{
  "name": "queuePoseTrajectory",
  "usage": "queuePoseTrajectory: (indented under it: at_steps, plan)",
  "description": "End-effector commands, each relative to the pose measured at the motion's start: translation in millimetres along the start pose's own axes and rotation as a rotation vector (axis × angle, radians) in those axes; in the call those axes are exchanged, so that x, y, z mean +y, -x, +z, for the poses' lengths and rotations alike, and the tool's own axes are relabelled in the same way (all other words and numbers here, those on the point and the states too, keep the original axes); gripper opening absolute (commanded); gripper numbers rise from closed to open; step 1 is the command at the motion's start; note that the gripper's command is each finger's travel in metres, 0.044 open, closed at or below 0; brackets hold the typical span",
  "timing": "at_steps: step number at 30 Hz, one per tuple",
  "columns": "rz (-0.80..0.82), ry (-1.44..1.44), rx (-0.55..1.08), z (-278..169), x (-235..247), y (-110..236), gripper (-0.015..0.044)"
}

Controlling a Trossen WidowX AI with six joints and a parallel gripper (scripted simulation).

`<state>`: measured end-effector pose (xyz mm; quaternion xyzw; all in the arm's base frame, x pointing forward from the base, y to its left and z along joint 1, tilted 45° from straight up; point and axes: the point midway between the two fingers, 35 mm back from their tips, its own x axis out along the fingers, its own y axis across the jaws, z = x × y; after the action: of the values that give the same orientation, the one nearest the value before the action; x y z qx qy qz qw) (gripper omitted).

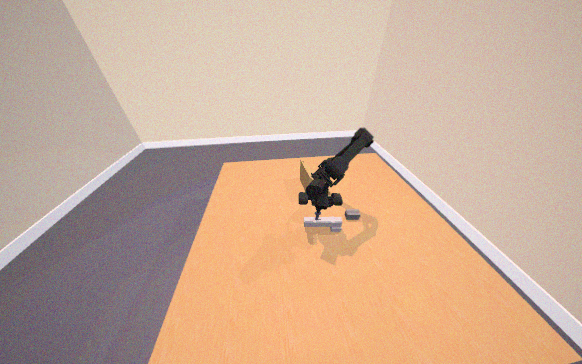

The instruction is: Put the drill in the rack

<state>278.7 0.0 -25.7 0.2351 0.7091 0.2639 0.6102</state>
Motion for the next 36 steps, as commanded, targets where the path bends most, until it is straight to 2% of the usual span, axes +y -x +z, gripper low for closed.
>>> queuePoseTrajectory:
  at_steps: [1,18,22,28,30,32,35,36]
  plan:
    - [0.024,0.009,0.055,-5,7,-24,0.0000]
    - [0.024,0.009,0.055,-4,8,-29,0.0000]
    - [0.021,0.009,0.054,0,5,-9,0.0105]
    - [0.020,0.008,0.055,4,0,51,0.0263]
    - [0.020,0.008,0.055,4,0,53,0.0315]
    - [0.013,0.089,0.038,9,8,40,0.0368]
    - [0.003,0.455,0.034,17,47,19,0.0440]
    - [0.004,0.587,0.034,18,61,11,0.0440]
